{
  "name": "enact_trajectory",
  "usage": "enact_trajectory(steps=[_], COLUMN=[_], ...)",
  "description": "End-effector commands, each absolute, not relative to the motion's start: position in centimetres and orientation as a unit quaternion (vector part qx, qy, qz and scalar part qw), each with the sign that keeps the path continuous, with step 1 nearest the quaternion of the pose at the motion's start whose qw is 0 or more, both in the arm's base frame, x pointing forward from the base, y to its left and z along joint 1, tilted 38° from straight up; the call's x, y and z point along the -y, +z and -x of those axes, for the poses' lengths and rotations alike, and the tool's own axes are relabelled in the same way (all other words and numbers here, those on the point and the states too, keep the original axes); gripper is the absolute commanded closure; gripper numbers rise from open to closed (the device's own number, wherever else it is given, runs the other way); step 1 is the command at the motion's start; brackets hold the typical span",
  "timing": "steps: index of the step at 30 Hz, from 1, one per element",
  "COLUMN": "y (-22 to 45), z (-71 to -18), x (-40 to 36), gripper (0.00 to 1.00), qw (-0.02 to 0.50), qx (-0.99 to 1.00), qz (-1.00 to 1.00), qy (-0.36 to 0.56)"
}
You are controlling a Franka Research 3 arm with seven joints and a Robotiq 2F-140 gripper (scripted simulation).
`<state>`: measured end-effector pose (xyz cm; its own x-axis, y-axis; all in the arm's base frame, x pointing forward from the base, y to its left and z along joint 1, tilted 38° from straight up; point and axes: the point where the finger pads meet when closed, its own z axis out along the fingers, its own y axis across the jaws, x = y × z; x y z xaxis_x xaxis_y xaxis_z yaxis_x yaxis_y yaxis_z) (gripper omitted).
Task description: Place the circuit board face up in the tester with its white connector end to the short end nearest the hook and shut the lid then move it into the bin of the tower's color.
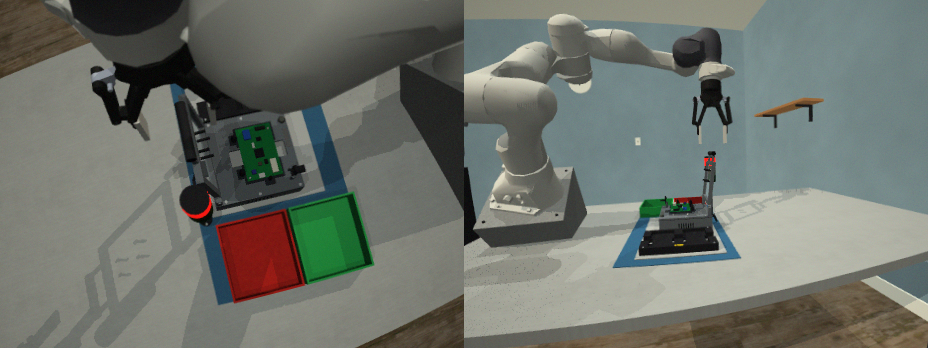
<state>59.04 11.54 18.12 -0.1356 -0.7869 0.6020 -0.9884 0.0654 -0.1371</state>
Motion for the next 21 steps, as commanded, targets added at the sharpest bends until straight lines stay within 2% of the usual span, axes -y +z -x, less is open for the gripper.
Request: enact_trajectory(steps=[1, 13, 21], y=[18.2, 18.0, 17.4], z=[-59.0, -57.5, -53.0], x=[-11.7, -11.7, -12.0], gripper=[0.42, 0.42, 0.42], qw=[0.189, 0.189, 0.189], qx=[0.705, 0.705, 0.705], qz=[-0.629, -0.629, -0.629], qy=[0.268, 0.268, 0.268])
